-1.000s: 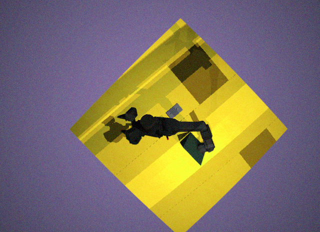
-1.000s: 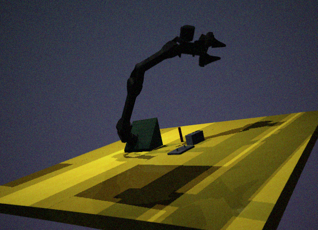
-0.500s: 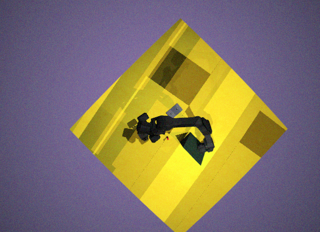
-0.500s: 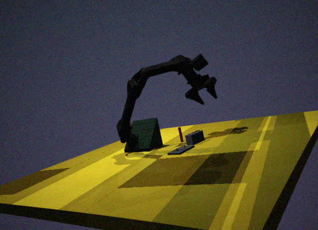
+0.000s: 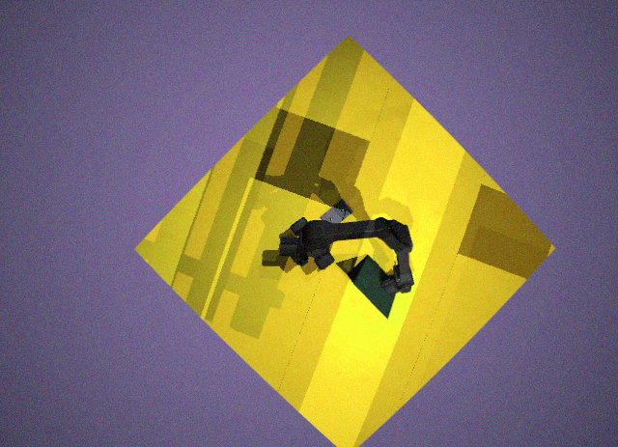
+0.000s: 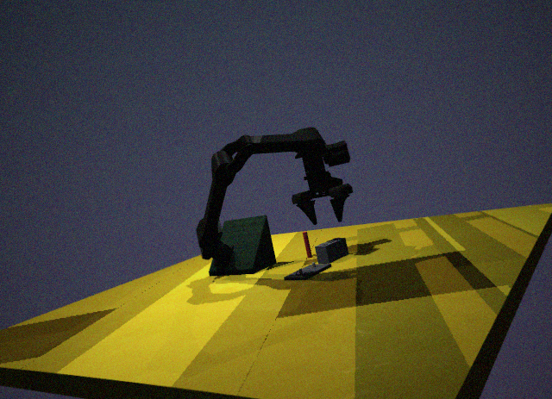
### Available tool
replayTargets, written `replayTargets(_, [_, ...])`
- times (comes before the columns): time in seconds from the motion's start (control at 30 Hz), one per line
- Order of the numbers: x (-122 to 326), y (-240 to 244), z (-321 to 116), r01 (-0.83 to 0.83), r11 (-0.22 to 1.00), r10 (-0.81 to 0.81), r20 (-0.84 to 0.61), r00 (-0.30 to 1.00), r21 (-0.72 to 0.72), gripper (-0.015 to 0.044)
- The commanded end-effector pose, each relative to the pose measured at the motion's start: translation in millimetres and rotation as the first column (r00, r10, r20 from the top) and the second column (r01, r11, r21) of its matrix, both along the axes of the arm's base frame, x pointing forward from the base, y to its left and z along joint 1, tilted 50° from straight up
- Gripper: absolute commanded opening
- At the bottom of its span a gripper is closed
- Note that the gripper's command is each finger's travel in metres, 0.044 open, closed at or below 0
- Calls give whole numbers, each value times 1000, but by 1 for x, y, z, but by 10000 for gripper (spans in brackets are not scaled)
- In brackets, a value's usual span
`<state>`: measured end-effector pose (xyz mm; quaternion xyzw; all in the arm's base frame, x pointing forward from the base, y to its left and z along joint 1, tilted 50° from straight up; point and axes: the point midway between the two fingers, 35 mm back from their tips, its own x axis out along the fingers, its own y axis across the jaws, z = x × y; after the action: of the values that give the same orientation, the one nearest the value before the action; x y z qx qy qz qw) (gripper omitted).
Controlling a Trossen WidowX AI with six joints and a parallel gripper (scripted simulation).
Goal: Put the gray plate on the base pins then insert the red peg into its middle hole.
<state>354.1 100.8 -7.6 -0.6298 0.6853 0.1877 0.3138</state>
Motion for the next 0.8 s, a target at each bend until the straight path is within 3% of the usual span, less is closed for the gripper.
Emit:
replayTargets(0.0, [-3,-20,-12,8,1000,-8,-17,1000,-16,440])
replayTargets(0.77, [-2,-49,-38,7,1000,-8,-16,1000,-16,440])
